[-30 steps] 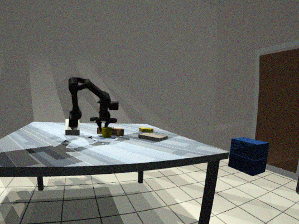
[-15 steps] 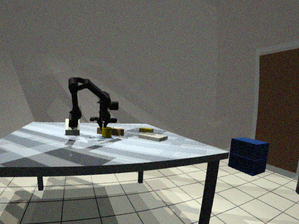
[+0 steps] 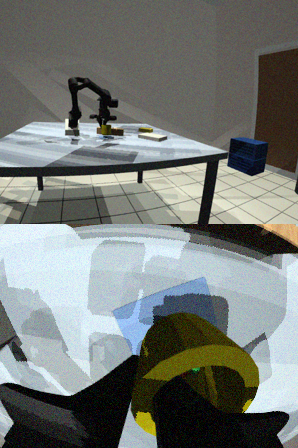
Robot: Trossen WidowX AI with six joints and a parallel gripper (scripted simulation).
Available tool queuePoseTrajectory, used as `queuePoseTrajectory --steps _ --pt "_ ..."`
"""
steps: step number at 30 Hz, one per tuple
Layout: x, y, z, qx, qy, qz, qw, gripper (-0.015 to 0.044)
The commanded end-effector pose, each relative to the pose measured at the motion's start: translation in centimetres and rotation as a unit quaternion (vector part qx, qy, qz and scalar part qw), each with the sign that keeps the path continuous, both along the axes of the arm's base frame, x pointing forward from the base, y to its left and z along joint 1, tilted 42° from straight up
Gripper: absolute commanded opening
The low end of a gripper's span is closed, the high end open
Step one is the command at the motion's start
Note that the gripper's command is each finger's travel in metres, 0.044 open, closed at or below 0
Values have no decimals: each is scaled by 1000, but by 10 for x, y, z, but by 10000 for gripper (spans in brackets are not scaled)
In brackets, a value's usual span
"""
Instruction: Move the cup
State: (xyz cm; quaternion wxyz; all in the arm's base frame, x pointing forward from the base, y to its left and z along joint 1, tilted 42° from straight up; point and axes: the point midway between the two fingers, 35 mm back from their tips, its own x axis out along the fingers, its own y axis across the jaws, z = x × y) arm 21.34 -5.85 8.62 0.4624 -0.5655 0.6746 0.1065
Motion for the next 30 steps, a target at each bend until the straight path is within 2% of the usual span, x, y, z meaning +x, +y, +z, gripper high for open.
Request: queuePoseTrajectory --steps 1,17,30 --pt "2 10 10 3 -3 0 1000 0" --pt "-4 40 42 -1 0 0 1000 0" --pt "-5 38 40 -3 2 1 1000 0"
